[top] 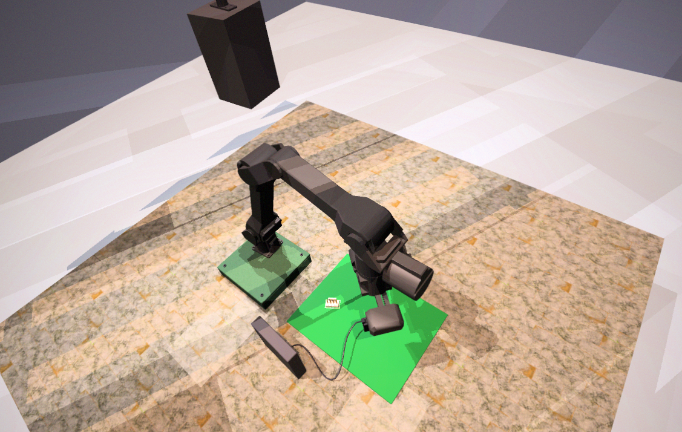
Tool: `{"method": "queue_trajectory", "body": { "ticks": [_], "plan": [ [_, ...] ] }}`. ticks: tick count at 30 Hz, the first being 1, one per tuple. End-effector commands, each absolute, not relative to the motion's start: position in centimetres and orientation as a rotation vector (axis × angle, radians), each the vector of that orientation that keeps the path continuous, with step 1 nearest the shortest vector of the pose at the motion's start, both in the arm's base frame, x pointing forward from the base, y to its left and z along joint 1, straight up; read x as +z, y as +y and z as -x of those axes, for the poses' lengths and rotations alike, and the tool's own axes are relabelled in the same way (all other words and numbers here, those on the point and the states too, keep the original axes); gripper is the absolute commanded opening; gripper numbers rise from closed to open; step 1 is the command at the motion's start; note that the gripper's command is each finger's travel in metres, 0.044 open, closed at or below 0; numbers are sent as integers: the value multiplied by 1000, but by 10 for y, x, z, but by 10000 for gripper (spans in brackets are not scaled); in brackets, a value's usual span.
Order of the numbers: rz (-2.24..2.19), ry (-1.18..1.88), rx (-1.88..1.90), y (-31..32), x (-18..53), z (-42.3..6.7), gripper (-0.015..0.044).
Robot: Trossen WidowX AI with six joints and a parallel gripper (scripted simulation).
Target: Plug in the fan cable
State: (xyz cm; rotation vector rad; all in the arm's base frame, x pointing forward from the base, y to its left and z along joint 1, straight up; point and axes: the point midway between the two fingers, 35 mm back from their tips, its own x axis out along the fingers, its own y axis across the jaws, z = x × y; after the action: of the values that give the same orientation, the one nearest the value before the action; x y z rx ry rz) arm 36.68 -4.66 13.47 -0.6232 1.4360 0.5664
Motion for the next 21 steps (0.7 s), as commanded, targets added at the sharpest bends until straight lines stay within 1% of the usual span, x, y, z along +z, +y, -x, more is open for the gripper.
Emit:
{"method": "queue_trajectory", "body": {
  "ticks": [1, 21],
  "plan": [
    [616, 1459, 588, -46, 81, -361, 440],
    [616, 1459, 588, -46, 56, -361, 440]
  ]
}}
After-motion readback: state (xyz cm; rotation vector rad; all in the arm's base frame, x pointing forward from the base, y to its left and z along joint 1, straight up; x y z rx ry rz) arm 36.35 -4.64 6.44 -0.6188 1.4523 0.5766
